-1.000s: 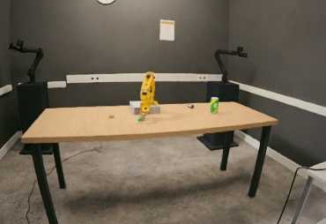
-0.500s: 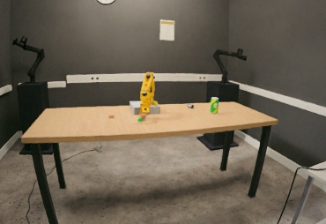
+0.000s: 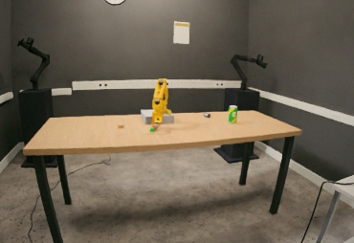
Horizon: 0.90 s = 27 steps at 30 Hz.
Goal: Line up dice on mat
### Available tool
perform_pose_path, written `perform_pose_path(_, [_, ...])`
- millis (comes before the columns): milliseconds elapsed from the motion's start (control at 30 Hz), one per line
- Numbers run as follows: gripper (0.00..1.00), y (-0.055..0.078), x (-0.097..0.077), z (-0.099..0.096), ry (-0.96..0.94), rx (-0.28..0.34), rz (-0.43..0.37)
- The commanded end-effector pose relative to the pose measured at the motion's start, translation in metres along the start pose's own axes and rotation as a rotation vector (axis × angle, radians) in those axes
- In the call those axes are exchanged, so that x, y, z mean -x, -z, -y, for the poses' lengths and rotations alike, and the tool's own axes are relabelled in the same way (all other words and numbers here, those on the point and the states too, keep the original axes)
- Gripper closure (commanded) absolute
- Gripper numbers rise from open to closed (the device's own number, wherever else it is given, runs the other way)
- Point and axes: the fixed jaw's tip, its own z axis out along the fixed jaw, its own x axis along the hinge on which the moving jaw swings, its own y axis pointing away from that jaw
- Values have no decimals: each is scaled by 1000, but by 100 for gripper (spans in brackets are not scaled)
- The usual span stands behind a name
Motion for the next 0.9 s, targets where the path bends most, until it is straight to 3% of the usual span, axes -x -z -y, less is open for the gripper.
perform_pose_path(0, [100, -3, -5, -1, 1, 7, -17])
perform_pose_path(567, [100, -4, -5, -1, 1, 7, -17])
perform_pose_path(867, [88, -4, -5, -1, 1, 7, -17])
